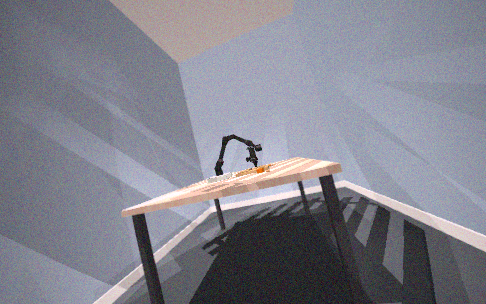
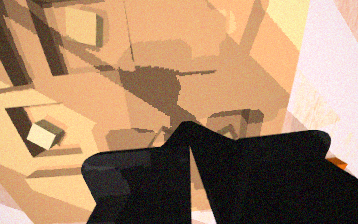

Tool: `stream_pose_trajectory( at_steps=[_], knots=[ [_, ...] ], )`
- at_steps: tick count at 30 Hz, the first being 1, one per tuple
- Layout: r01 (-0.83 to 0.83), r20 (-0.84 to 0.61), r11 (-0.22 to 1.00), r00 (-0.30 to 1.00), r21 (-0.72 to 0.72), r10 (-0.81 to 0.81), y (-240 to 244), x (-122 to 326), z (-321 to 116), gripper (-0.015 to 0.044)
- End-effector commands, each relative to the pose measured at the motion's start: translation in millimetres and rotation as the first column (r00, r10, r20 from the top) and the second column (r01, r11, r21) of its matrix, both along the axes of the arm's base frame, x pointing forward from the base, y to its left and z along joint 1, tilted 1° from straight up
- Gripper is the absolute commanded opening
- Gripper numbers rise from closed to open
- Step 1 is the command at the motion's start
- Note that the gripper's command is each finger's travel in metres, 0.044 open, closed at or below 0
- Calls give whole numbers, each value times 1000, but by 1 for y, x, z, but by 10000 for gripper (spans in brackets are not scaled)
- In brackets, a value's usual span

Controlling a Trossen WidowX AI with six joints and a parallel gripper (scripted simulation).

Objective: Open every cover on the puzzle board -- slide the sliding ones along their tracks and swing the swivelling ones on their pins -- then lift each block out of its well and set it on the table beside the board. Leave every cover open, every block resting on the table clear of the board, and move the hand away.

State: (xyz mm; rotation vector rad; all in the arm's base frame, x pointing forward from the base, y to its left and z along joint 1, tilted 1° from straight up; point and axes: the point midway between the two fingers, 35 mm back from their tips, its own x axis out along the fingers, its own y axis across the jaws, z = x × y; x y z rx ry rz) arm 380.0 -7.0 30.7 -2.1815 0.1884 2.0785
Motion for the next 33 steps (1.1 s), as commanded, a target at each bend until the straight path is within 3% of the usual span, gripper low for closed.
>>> stream_pose_trajectory(
  at_steps=[1,33],
  knots=[
    [-1,1,1000,1000,-2,1,-6,2,0,0],
    [-1,2,1000,1000,-5,1,-37,19,2,0]
  ],
)
